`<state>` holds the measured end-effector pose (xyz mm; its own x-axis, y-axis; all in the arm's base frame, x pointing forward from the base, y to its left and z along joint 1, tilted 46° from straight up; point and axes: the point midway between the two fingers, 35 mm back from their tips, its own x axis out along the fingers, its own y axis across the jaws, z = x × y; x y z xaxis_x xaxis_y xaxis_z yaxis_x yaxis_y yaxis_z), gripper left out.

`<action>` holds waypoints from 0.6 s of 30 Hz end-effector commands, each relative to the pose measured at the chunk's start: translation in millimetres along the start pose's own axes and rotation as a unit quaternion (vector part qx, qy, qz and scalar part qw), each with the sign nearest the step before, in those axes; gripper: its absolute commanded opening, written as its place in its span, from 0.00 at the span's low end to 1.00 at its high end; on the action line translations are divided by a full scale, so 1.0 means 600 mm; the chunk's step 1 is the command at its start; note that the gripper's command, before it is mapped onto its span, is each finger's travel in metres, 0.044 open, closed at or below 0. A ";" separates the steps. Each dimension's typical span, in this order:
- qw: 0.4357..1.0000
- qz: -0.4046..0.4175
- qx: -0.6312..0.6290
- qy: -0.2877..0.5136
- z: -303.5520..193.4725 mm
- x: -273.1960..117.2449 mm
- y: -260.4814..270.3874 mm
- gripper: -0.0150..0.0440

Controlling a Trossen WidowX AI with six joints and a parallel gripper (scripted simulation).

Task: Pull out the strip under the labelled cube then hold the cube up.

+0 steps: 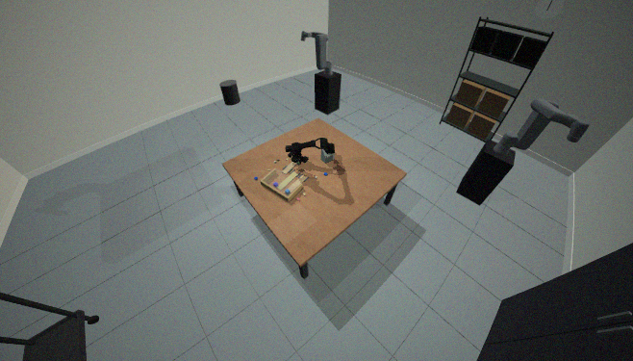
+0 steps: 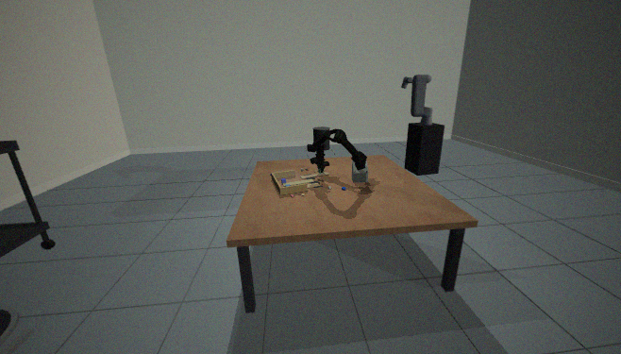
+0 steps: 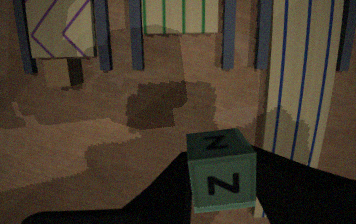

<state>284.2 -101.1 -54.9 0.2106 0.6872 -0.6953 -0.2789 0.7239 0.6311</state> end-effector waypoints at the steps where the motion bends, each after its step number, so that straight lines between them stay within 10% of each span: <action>1: 1.000 -0.005 -0.003 -0.002 -0.001 -0.030 0.002 0.25; 18: 1.000 -0.005 -0.003 -0.002 -0.002 -0.061 0.003 0.25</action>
<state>274.2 -123.4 -30.4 0.2153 0.6848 -0.6962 -0.2759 0.7265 0.6293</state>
